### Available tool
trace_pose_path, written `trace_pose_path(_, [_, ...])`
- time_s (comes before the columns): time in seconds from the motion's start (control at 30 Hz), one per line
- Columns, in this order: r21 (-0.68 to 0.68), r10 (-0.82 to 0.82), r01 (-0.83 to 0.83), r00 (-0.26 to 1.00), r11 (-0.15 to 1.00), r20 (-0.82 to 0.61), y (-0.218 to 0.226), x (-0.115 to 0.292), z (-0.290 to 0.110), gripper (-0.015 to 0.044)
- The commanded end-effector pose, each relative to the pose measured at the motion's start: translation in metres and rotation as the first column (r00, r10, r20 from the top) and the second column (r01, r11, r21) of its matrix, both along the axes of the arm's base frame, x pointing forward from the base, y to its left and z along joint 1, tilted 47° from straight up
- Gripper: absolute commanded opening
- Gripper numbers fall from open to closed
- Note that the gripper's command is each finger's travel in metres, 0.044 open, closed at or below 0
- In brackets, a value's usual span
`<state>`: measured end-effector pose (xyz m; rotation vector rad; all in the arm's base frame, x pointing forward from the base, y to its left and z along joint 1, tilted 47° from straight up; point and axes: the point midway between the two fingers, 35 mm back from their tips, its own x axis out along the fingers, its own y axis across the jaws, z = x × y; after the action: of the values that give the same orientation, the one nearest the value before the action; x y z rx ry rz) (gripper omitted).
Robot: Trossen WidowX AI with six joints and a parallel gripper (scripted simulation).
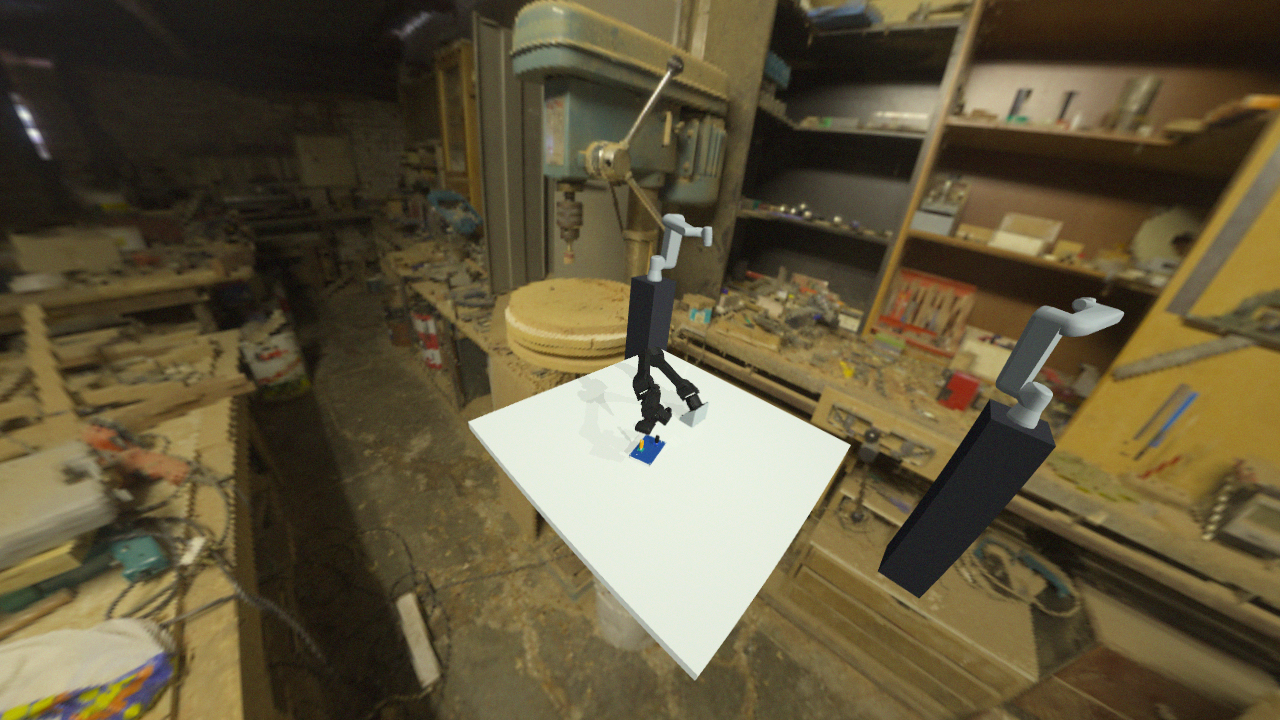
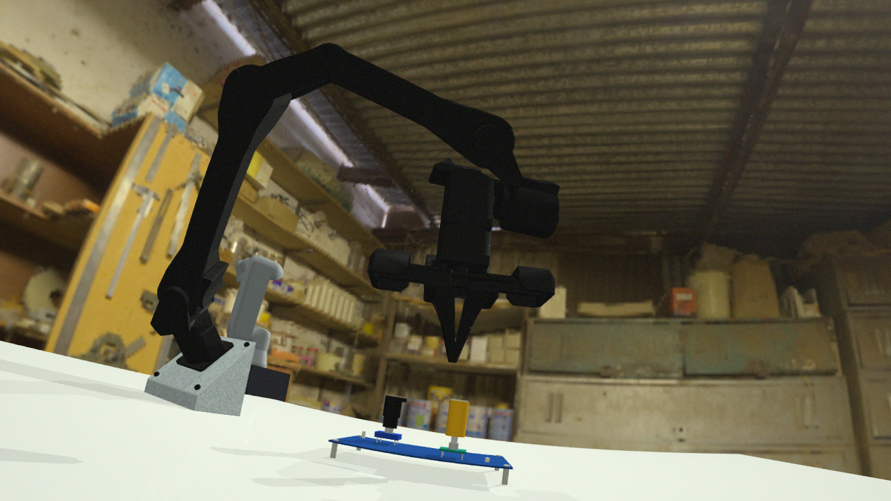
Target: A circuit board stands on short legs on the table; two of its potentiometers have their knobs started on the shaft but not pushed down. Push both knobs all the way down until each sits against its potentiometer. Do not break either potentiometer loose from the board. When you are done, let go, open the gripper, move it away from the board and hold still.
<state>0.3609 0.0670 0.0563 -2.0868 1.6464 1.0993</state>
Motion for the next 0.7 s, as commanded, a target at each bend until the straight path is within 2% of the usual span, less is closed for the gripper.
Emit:
trace_pose_path(0.0, [-0.010,0.108,-0.110,0.987,0.994,-0.119,0.000,0.004,0.002,0.0000])
trace_pose_path(0.33, [0.024,0.321,-0.336,0.875,0.942,-0.363,-0.002,0.010,0.008,0.0000])
trace_pose_path(0.67, [0.116,0.491,-0.527,0.659,0.842,-0.569,-0.003,0.016,0.014,0.0000])
